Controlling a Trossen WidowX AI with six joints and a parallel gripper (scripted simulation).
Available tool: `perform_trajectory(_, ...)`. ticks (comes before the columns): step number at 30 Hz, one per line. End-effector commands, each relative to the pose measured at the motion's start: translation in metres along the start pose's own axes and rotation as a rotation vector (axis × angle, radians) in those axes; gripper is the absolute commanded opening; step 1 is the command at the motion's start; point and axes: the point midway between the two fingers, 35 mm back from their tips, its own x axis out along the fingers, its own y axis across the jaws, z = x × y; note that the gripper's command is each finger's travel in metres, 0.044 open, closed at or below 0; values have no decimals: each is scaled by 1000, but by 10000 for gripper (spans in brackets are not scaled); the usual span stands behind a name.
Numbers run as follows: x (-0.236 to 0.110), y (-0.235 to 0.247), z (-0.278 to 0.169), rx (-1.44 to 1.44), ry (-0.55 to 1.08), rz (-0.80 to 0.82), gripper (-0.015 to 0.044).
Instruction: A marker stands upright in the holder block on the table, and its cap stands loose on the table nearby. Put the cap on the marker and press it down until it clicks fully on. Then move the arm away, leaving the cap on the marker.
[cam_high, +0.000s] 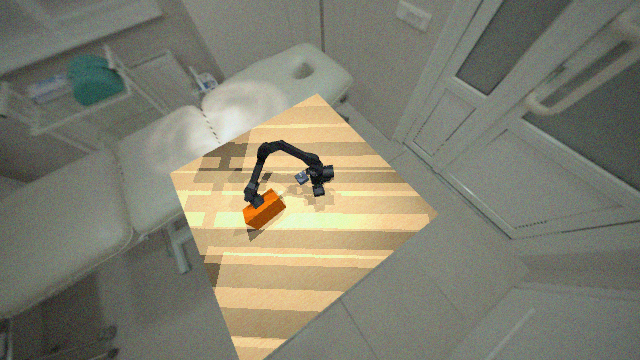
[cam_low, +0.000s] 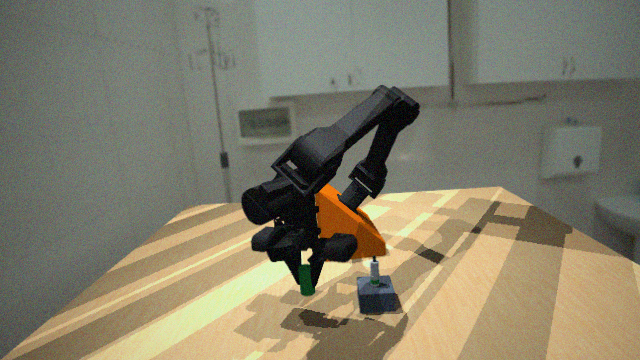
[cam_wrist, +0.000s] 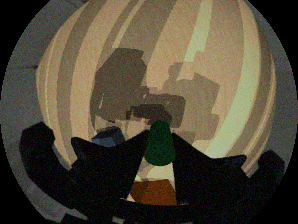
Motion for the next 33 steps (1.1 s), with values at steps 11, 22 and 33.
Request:
perform_trajectory(11,-25,33,-18,-12,-9,-7,0)
perform_trajectory(22,-41,61,-39,-11,-8,-6,0)
perform_trajectory(33,-54,86,-63,-10,-6,-6,0)
